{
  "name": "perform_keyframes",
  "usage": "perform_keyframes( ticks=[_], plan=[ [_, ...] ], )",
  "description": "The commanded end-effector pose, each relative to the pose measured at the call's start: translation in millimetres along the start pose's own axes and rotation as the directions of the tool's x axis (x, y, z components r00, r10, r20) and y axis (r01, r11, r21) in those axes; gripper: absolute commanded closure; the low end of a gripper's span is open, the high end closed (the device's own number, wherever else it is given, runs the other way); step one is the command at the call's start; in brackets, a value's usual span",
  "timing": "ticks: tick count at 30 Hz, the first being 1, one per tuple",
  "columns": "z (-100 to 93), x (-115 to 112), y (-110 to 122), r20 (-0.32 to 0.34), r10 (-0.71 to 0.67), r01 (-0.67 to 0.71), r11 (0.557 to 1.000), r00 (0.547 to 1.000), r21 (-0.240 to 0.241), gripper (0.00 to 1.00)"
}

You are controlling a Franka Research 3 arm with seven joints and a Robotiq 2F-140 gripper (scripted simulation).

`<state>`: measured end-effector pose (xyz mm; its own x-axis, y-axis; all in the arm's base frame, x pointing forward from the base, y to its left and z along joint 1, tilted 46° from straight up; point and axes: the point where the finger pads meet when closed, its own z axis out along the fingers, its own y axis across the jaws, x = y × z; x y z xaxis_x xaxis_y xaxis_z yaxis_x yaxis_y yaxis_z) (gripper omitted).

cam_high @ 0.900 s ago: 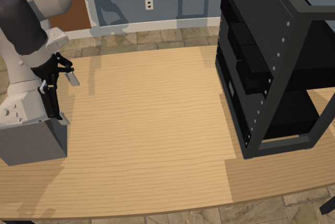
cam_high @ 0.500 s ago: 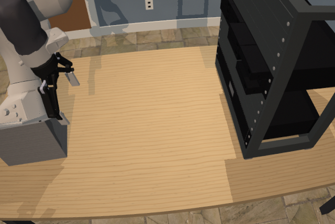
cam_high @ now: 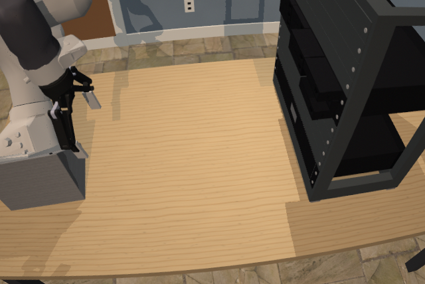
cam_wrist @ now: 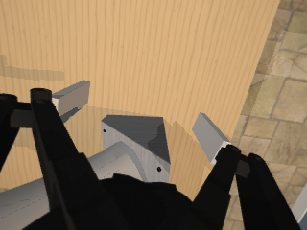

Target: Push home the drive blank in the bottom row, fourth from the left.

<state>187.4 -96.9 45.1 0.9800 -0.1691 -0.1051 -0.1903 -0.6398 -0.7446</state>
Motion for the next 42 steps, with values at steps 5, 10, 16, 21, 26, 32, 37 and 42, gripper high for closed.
perform_keyframes(
  ticks=[5,10,16,21,26,32,37,42],
  plan=[
    [-0.1,0.0,0.0,0.0,0.0,0.0,1.0,1.0,0.0,0.0],
    [-0.1,0.0,0.0,0.0,0.0,0.0,1.0,1.0,0.0,0.0],
    [-0.1,0.0,0.0,0.0,0.0,0.0,1.0,1.0,0.0,0.0],
    [-0.1,0.0,0.0,0.0,0.0,0.0,1.0,1.0,0.0,0.0],
    [-0.1,0.0,0.0,0.0,0.0,0.0,1.0,1.0,0.0,0.0],
    [-0.2,0.2,0.0,-0.001,0.001,-0.001,1.0,1.0,0.0,0.0],
    [-0.5,0.9,0.0,-0.003,0.004,-0.004,1.0,1.0,-0.001,0.0],
    [-1.0,1.7,-0.1,-0.005,0.008,-0.008,1.0,1.0,-0.002,0.0]
  ],
)
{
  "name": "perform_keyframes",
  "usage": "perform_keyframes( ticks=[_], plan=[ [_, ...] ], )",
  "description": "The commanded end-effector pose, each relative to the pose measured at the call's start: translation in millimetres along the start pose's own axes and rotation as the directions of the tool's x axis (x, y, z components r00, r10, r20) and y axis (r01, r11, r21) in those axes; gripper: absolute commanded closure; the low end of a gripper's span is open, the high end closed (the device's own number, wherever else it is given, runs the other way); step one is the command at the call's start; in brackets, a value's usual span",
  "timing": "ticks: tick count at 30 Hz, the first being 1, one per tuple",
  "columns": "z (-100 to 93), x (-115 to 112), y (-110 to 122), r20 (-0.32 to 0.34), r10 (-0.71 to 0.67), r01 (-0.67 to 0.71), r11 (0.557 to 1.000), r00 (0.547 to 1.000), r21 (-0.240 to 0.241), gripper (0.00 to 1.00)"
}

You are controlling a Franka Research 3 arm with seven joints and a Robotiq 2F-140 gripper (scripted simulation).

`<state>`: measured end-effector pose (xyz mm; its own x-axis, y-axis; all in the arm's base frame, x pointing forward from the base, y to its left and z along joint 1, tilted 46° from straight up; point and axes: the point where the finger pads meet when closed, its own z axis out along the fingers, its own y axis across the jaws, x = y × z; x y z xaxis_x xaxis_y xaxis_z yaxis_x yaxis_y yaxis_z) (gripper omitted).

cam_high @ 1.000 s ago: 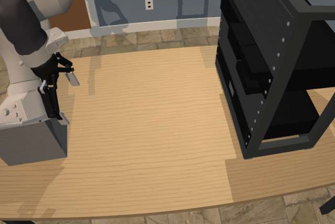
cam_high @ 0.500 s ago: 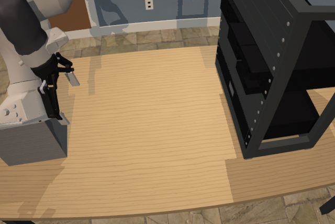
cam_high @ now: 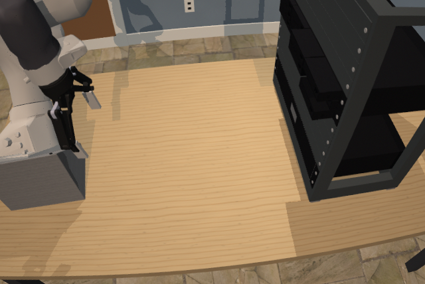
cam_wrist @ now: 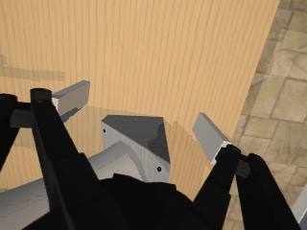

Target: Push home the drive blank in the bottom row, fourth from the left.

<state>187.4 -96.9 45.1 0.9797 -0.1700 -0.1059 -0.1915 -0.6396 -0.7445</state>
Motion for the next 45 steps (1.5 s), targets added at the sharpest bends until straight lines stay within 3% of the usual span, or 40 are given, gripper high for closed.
perform_keyframes(
  ticks=[1,21,45],
  plan=[
    [-1.1,2,0,-0.006,0.008,-0.008,1.0,1.0,-0.002,0.0],
    [-8.7,15,-1,-0.051,0.071,-0.071,0.997,0.996,-0.01,0.0],
    [-34.1,56,-9,-0.192,0.254,-0.257,0.966,0.948,0.012,0.0]
  ],
)
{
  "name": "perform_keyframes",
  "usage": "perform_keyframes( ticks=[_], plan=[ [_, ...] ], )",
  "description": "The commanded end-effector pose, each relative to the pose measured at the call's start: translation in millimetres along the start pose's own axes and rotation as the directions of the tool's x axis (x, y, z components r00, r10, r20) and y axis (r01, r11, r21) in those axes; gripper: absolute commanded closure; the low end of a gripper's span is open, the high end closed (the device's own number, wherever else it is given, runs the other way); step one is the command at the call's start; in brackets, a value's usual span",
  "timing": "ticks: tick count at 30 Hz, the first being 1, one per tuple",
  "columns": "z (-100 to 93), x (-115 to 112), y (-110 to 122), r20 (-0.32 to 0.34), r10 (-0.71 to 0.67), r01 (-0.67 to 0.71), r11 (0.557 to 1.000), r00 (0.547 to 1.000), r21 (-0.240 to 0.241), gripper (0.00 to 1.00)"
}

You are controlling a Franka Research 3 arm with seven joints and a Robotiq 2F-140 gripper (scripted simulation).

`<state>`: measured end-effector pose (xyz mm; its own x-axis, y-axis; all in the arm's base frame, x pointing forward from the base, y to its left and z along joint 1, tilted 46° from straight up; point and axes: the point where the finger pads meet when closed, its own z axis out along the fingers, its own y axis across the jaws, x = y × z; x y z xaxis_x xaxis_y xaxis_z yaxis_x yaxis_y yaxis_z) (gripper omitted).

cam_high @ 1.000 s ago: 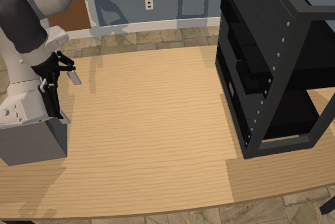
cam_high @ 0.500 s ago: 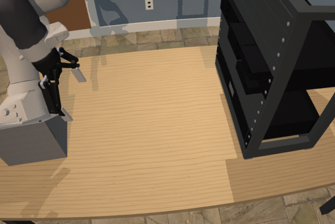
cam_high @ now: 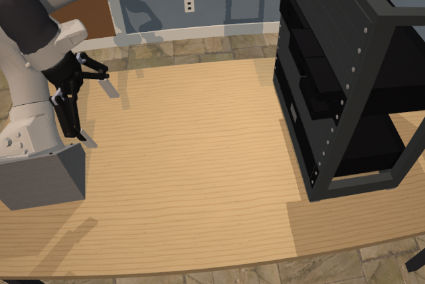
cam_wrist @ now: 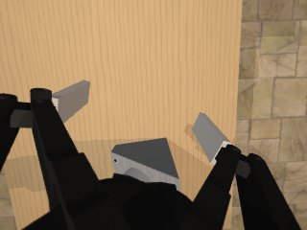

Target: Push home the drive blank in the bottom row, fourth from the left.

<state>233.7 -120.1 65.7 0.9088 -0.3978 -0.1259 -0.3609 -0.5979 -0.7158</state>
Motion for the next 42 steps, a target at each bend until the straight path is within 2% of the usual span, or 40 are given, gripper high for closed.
perform_keyframes(
  ticks=[1,10,20,22,29,30,36,39,42],
  plan=[
    [-5.6,12,-3,-0.04,0.094,-0.095,0.996,0.995,-0.002,0.0],
    [-15.8,32,-12,-0.105,0.183,-0.182,0.983,0.977,0.023,0.0],
    [-34.5,64,-31,-0.197,0.331,-0.317,0.943,0.923,0.1,0.0],
    [-34.5,64,-31,-0.197,0.331,-0.317,0.943,0.923,0.1,0.0],
    [-50.5,87,-48,-0.245,0.447,-0.41,0.892,0.86,0.188,0.0],
    [-50.5,87,-48,-0.245,0.447,-0.41,0.892,0.86,0.188,0.0],
    [-63.3,104,-61,-0.263,0.534,-0.471,0.84,0.803,0.268,0.0],
    [-63.3,104,-61,-0.263,0.534,-0.471,0.84,0.803,0.268,0.0],
    [-71.5,114,-70,-0.265,0.587,-0.504,0.802,0.765,0.321,0.0]
  ],
)
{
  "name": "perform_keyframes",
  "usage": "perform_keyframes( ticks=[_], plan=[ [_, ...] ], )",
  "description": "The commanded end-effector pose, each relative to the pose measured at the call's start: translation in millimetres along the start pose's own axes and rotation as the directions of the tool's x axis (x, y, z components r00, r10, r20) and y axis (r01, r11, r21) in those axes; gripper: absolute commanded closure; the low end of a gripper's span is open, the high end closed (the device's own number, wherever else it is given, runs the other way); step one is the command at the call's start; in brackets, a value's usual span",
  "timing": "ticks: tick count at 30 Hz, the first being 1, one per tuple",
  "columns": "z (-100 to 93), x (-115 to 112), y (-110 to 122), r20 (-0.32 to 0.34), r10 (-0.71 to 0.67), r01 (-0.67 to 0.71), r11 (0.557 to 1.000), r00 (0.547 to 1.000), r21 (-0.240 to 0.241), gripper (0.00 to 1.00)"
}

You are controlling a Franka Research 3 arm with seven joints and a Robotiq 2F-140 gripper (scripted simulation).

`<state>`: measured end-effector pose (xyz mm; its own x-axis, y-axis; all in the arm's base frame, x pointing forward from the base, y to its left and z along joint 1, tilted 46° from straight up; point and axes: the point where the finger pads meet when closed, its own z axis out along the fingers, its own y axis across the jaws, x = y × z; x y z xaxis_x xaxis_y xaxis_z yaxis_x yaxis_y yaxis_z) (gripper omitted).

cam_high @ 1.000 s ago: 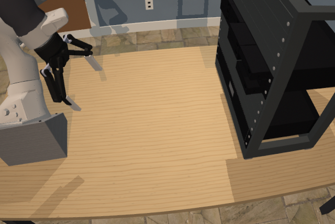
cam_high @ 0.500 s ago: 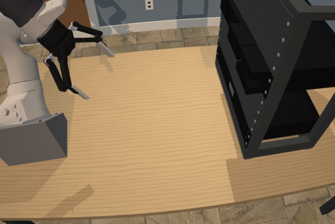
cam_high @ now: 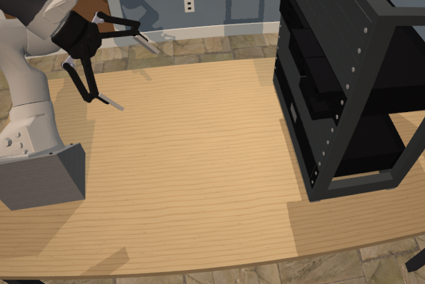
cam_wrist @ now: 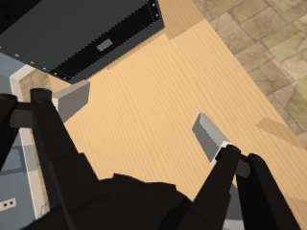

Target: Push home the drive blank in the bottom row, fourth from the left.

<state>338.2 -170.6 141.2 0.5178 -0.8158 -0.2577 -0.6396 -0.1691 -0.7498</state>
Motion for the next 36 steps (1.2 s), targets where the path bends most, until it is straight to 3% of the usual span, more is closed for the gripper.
perform_keyframes(
  ticks=[1,12,14,16,21,25,31,33,36],
  plan=[
    [-3.0,7,-17,-0.023,0.141,-0.14,0.989,0.99,0.043,0.0],
    [-11.7,20,-51,-0.038,0.297,-0.288,0.945,0.954,0.154,0.0],
    [-11.7,20,-51,-0.038,0.297,-0.288,0.945,0.954,0.154,0.0],
    [-14.5,23,-60,-0.033,0.343,-0.332,0.924,0.939,0.188,0.0],
    [-17.4,27,-70,-0.025,0.39,-0.375,0.9,0.921,0.222,0.0],
    [-22.1,31,-84,-0.003,0.458,-0.44,0.856,0.889,0.272,0.0],
    [-25.3,35,-93,0.017,0.503,-0.483,0.821,0.864,0.304,0.0],
    [-28.6,37,-102,0.041,0.545,-0.526,0.782,0.837,0.334,0.0],
    [-30.3,39,-106,0.054,0.566,-0.547,0.761,0.822,0.349,0.0]
  ],
)
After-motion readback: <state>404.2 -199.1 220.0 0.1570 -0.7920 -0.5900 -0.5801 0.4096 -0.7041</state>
